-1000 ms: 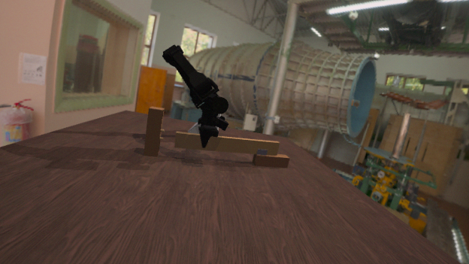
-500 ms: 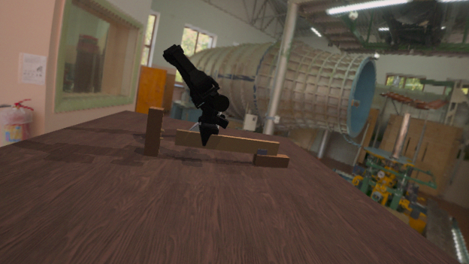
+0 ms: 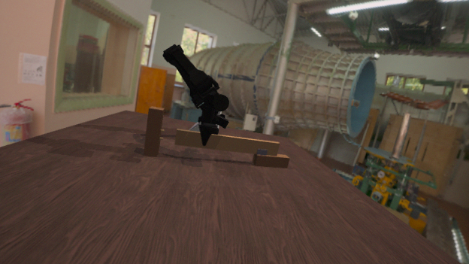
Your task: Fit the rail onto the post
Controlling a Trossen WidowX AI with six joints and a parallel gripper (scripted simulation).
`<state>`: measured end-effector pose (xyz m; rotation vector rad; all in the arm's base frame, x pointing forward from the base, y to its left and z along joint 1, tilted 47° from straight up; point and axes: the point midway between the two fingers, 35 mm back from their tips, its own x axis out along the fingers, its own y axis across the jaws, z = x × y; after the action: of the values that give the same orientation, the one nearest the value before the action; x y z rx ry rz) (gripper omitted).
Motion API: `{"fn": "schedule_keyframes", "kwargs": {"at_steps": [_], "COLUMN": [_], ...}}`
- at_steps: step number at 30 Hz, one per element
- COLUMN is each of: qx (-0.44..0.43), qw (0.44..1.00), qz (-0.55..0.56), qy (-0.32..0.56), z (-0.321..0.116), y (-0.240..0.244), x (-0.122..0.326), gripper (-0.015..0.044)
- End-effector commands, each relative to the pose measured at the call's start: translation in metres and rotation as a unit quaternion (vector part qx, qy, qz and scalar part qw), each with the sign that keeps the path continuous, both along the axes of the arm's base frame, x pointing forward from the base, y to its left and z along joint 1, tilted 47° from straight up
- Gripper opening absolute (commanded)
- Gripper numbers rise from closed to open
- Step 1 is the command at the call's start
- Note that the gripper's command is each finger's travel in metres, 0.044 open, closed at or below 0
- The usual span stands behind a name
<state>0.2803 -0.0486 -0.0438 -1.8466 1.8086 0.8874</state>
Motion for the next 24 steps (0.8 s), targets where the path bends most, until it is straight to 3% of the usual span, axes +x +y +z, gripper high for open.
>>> {"fn": "schedule_keyframes", "kwargs": {"at_steps": [1,24], "qx": [0.005,0.005], "qw": [1.0,1.0], "qz": [0.002,0.002], "qy": [-0.002,-0.002], "z": [-0.0015,-0.0013], "y": [0.0025,0.0024], "x": [0.0006,-0.0008], "gripper": [0.0,0.0]}}
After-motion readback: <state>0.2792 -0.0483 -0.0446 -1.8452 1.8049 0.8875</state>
